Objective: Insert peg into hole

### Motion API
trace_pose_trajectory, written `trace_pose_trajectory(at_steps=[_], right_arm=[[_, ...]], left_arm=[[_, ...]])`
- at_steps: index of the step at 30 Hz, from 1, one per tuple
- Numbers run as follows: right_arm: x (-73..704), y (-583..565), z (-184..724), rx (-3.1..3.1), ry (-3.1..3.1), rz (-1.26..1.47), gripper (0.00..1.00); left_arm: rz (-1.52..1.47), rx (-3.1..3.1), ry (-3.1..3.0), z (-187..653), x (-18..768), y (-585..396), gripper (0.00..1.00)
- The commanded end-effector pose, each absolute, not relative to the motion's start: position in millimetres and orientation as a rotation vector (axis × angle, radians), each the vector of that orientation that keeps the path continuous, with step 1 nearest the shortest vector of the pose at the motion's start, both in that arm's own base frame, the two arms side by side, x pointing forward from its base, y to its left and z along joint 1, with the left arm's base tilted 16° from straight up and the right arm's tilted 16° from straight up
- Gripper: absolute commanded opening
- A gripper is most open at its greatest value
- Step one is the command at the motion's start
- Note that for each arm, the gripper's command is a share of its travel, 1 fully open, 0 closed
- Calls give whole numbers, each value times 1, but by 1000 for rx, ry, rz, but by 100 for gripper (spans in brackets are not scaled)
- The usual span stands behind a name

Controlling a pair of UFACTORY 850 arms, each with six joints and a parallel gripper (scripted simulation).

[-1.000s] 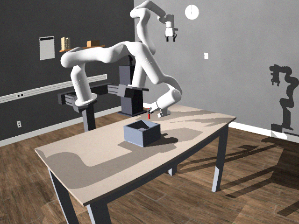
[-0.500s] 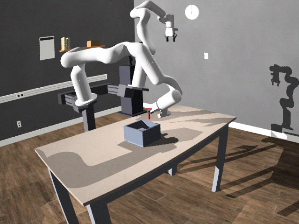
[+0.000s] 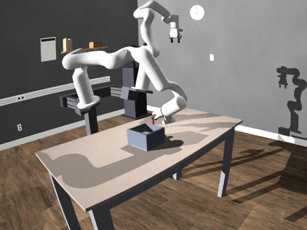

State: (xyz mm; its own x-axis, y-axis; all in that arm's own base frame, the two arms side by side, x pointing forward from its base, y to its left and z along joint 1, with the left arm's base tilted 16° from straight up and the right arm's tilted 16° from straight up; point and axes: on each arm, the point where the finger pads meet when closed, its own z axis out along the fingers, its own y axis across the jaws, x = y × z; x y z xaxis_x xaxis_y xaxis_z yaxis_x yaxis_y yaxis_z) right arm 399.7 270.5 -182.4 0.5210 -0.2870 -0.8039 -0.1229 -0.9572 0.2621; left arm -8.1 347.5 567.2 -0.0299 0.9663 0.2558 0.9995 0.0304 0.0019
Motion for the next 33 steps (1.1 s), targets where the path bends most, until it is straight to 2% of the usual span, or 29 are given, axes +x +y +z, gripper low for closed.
trace_pose_trajectory(at_steps=[1, 33], right_arm=[[400, 269, -185, 2583, -337, -1428, 0], [400, 267, -193, 2583, -337, -1428, 0]], left_arm=[[-279, -2051, -2100, 569, -8, 350, 100], [-279, -2051, -2100, 569, -8, 350, 100]])
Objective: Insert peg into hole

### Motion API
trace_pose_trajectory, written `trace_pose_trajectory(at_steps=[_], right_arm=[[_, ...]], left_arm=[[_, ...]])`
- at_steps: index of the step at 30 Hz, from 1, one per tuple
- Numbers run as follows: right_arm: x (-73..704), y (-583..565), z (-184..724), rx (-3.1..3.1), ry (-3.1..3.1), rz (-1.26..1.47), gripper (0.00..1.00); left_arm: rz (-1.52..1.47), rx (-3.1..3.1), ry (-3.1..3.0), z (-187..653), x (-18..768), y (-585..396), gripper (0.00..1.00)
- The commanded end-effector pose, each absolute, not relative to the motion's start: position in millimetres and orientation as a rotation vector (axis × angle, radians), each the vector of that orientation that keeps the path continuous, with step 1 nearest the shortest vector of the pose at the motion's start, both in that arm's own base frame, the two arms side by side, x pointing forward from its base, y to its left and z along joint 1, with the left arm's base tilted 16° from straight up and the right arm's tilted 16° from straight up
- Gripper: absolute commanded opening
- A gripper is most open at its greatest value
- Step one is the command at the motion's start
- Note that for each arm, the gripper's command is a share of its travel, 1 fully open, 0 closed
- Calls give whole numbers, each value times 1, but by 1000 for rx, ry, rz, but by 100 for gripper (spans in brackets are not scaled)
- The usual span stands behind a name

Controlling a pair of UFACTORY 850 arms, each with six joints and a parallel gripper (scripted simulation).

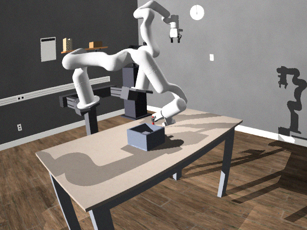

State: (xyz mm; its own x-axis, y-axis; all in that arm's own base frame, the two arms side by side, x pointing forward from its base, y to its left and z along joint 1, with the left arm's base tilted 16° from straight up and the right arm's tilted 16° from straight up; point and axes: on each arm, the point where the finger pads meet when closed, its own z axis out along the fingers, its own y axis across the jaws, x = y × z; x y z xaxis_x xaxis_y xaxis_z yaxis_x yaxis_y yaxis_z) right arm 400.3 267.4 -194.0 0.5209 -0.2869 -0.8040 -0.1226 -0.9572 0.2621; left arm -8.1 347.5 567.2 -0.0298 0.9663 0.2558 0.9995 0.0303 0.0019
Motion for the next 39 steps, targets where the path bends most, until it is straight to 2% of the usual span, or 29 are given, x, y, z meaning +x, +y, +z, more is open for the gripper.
trace_pose_trajectory(at_steps=[1, 39], right_arm=[[400, 267, -193, 2583, -337, -1428, 0], [400, 265, -202, 2583, -337, -1428, 0]], left_arm=[[-279, -2051, -2100, 569, -8, 350, 100], [-279, -2051, -2100, 569, -8, 350, 100]])
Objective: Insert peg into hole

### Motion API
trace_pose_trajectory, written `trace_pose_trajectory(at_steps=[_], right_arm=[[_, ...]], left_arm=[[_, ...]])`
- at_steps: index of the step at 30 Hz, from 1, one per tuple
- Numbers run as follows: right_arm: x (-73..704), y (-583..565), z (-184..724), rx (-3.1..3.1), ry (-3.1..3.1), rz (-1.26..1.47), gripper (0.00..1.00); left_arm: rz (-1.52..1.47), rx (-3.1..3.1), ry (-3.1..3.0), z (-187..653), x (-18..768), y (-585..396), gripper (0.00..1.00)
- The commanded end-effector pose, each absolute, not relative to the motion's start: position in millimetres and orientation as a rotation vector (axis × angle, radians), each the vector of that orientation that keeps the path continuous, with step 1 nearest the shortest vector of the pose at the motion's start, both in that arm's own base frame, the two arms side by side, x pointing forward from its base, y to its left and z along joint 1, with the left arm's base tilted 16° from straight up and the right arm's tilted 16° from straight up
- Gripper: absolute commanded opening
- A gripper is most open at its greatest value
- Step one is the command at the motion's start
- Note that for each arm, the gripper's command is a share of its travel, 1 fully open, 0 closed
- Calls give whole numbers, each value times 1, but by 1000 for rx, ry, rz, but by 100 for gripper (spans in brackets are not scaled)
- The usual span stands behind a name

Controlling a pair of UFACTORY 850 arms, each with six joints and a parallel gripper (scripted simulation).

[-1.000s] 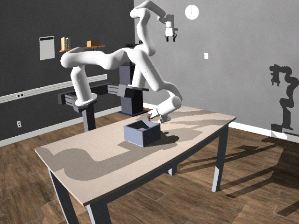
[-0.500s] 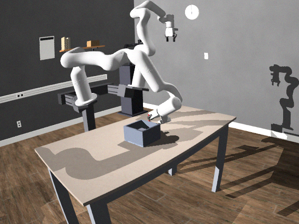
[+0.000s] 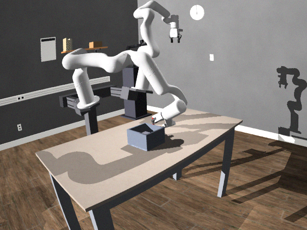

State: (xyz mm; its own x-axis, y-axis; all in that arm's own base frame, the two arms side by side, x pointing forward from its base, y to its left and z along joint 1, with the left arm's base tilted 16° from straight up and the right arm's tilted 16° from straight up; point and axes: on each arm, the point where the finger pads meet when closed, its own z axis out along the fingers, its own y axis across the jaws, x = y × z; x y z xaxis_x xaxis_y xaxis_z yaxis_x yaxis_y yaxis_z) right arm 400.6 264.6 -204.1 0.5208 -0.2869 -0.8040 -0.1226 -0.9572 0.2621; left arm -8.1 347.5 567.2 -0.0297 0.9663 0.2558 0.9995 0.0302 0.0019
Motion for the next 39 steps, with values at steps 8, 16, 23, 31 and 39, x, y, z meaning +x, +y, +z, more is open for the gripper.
trace_pose_trajectory(at_steps=[8, 16, 23, 31, 39], right_arm=[[400, 265, -202, 2583, -337, -1428, 44], [400, 265, -202, 2583, -337, -1428, 44], [400, 265, -202, 2583, -337, -1428, 44], [400, 265, -202, 2583, -337, -1428, 44], [400, 265, -201, 2583, -337, -1428, 44]], left_arm=[[-279, -2051, -2100, 569, -8, 350, 100], [-279, -2051, -2100, 569, -8, 350, 100], [-279, -2051, -2100, 569, -8, 350, 100], [-279, -2051, -2100, 569, -8, 350, 100], [-279, -2051, -2100, 569, -8, 350, 100]])
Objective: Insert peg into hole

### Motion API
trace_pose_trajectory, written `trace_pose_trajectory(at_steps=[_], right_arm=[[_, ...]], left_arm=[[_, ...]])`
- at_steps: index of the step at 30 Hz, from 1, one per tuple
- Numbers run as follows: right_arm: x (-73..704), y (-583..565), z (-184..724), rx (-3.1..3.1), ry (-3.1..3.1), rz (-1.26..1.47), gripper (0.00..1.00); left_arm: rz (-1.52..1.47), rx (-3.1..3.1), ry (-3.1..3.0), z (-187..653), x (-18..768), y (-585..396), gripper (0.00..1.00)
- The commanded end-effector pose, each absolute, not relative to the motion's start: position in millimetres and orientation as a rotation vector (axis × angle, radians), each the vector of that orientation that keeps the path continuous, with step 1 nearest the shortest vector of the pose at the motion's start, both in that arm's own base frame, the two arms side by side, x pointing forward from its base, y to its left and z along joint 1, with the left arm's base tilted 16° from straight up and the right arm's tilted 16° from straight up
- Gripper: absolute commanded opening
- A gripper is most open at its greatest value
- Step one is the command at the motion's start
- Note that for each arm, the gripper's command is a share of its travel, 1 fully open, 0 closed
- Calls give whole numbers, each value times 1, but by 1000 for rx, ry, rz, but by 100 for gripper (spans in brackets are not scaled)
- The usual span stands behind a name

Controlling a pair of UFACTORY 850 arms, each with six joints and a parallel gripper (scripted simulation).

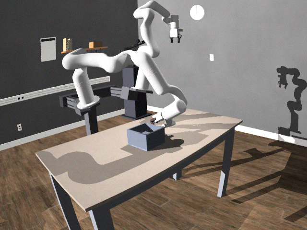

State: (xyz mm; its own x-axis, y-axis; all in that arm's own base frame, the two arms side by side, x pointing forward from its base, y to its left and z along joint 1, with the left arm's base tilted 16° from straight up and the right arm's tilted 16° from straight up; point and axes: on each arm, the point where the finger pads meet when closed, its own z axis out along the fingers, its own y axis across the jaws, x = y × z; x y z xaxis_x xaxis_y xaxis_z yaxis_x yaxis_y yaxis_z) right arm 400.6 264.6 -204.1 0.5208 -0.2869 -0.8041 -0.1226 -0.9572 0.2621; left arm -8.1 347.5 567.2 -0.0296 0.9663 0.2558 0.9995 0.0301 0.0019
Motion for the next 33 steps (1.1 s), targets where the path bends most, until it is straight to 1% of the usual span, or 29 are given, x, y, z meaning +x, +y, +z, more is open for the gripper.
trace_pose_trajectory(at_steps=[1, 9, 21, 33], right_arm=[[401, 265, -201, 2583, -337, -1428, 44], [414, 265, -193, 2583, -337, -1428, 44], [456, 267, -166, 2583, -337, -1428, 44], [464, 267, -161, 2583, -337, -1428, 44]], left_arm=[[-279, -2051, -2100, 569, -8, 350, 100], [-279, -2051, -2100, 569, -8, 350, 100], [-279, -2051, -2100, 569, -8, 350, 100], [-279, -2051, -2100, 569, -8, 350, 100]])
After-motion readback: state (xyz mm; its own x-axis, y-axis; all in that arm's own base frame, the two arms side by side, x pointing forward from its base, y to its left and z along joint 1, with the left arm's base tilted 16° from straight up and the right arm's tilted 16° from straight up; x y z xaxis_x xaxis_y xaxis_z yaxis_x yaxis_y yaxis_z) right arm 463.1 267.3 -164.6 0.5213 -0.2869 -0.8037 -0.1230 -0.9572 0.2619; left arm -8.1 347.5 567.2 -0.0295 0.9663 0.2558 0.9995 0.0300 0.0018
